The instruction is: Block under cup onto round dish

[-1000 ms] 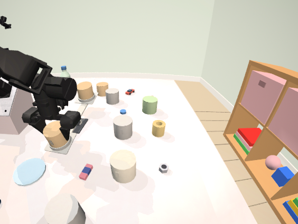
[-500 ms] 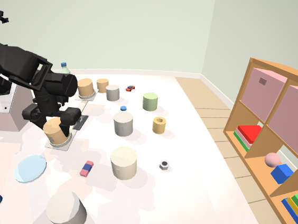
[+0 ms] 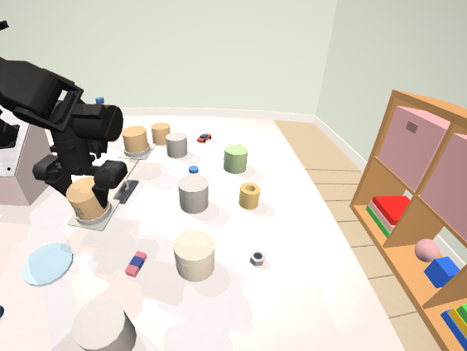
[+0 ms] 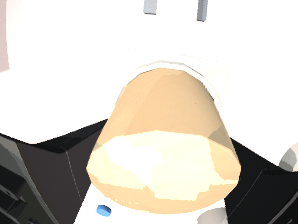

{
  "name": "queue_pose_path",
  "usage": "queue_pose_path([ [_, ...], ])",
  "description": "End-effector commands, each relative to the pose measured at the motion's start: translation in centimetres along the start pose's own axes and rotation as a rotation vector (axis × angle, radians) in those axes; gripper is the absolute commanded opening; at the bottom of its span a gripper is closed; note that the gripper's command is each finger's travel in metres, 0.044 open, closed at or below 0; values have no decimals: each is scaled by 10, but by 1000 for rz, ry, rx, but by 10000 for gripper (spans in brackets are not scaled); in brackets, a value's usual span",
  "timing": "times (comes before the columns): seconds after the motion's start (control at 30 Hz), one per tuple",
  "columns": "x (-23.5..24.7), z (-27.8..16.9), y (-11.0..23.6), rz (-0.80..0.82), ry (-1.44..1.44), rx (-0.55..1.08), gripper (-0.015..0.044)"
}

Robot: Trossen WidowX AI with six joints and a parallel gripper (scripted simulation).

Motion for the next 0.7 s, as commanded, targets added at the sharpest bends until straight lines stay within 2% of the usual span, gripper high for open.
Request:
queue_pose_path([
  [0.0,-3,2,8,-11,-2,-6,0],
  [0.67,-5,3,32,-10,-2,-10,0],
])
Point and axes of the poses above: the point midway between the two fingers, 35 mm back from their tips, its own y axis back along the fingers, its own x axis across the jaws, z = x × y, the point moved 6 cm from there along y, back along the fingers, and after that the axes turned 10 degrees about -y, right-handed, at the moved point
